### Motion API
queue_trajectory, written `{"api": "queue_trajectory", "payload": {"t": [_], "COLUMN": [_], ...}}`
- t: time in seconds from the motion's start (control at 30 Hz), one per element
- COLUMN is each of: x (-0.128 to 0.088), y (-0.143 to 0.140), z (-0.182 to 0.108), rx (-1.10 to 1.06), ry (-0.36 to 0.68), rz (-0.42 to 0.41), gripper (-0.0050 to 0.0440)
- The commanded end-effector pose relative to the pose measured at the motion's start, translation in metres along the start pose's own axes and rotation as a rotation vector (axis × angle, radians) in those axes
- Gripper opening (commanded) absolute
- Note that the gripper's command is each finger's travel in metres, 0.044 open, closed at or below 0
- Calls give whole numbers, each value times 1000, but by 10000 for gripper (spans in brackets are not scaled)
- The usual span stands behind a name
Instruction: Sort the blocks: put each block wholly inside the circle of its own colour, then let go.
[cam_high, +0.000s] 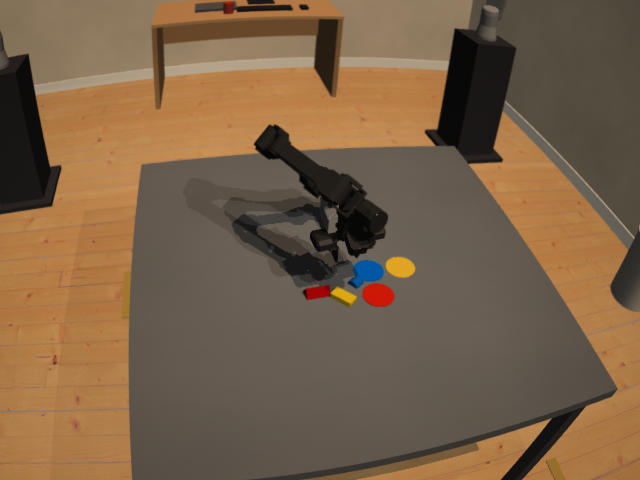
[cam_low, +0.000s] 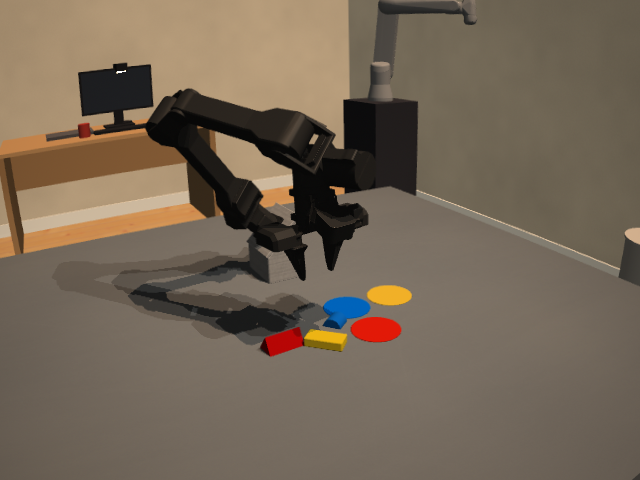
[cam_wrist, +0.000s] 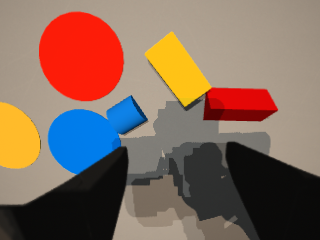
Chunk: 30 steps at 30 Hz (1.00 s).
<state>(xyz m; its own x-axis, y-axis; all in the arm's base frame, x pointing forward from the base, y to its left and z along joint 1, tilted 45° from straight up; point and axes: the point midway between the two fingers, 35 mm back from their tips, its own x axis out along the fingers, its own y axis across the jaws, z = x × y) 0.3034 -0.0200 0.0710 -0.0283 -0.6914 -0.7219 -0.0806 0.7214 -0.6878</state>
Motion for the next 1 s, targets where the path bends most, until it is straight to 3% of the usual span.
{"api": "queue_trajectory", "payload": {"t": [0.0, 0.13, 0.37, 0.47, 0.57, 0.63, 0.97], "x": [-7, -9, -10, 7, 46, 58, 74], "y": [33, 49, 51, 50, 47, 47, 47], "z": [-6, -14, -13, -13, -18, -19, -16], "rx": [-269, -501, -520, -517, -538, -535, -517], "ry": [9, 30, 29, 32, 56, 53, 34], "rz": [-2, -14, -18, -20, -22, -22, -21], "gripper": [265, 265, 265, 265, 265, 265, 265]}}
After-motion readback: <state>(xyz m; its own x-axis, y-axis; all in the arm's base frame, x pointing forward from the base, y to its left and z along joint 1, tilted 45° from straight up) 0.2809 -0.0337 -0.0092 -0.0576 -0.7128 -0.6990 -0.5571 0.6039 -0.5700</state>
